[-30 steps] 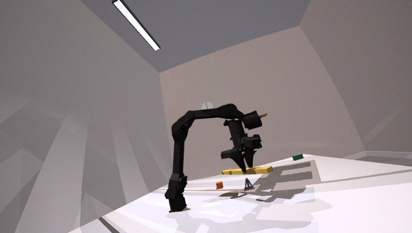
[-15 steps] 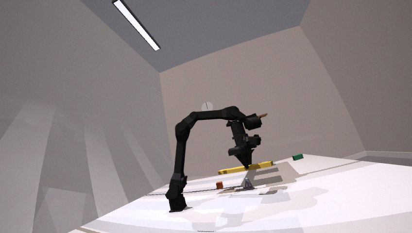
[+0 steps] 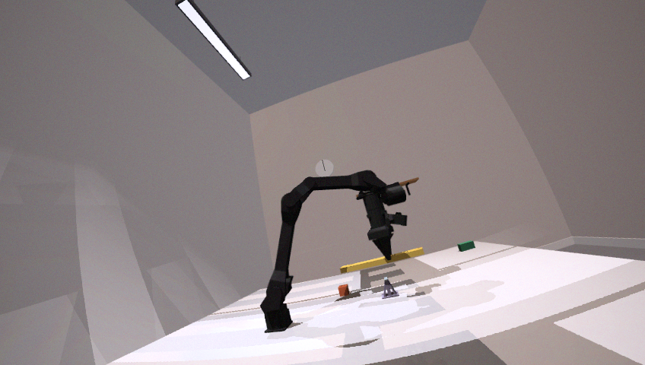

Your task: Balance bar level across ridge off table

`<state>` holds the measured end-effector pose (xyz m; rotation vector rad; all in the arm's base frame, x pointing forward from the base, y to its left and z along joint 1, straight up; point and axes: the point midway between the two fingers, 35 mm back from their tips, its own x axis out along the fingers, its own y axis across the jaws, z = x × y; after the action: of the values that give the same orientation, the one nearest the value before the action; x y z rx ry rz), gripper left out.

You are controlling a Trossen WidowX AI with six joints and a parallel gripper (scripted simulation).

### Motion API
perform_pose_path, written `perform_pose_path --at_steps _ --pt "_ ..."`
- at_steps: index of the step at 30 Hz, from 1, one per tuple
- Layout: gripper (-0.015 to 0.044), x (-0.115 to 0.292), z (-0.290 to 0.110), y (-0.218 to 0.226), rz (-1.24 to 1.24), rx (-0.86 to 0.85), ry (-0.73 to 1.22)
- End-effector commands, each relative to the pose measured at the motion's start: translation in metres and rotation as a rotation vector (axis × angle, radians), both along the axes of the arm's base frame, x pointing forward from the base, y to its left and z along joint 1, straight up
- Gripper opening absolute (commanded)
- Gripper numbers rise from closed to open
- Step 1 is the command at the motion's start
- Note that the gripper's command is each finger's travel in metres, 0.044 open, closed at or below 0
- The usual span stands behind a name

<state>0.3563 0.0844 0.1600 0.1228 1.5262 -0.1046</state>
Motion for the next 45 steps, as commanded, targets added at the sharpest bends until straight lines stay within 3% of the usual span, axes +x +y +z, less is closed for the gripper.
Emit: perform_pose_path --at_steps 1,45 --pt "0.0000 0.001 -0.002 0.015 0.072 -0.002 0.008" --pt "0.0000 0.002 -0.044 0.031 0.120 -0.002 0.007"
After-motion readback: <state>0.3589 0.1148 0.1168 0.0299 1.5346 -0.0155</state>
